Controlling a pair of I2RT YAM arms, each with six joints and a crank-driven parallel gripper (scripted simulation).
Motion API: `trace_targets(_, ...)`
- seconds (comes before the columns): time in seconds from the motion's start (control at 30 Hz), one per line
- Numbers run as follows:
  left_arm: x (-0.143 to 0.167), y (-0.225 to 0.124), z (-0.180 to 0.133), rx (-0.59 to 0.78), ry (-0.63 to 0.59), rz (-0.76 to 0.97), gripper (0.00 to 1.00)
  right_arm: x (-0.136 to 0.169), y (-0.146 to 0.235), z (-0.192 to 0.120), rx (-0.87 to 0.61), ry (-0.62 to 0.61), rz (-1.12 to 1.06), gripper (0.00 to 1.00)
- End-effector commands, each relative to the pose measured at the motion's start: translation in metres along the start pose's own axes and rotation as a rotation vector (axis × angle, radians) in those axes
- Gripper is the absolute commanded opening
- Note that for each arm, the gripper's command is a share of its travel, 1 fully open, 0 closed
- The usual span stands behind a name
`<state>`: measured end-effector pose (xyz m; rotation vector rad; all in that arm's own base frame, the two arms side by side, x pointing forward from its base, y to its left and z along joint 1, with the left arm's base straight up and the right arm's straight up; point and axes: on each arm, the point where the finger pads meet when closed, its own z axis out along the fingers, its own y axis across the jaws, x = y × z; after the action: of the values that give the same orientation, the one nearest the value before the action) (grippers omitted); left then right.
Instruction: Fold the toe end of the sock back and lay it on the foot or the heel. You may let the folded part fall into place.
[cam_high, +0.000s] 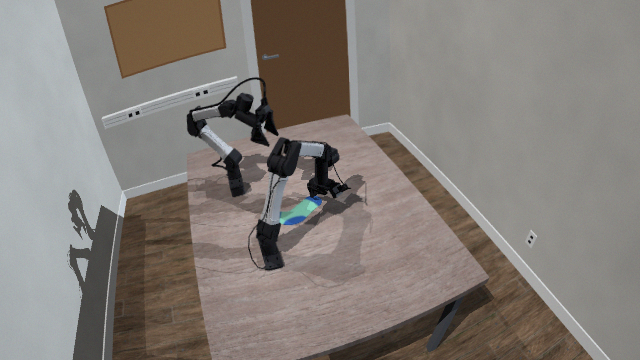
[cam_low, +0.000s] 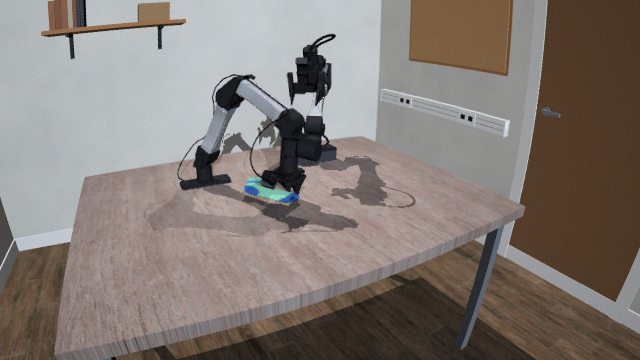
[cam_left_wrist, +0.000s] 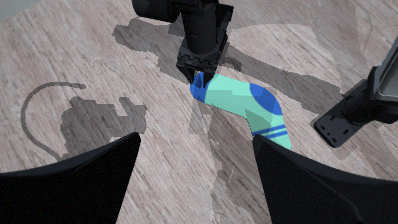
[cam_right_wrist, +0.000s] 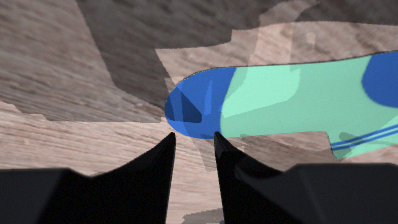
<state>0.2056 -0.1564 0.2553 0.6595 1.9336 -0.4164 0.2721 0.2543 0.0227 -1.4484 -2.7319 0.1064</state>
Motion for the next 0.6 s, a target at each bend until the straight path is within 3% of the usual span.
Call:
trace_targets(0.0, 0.002, -0.002, 0.001, 0.006, 0.007, 0.006, 1.00, 0.002, 0.015, -0.005, -0.011, 0.007, 0.107, 0.34)
trace_targets(0.57, 0.002, -0.002, 0.001, 0.006, 0.007, 0.006, 1.00, -0.002, 0.014, 0.028, 0.016, -0.001, 0.117, 0.34)
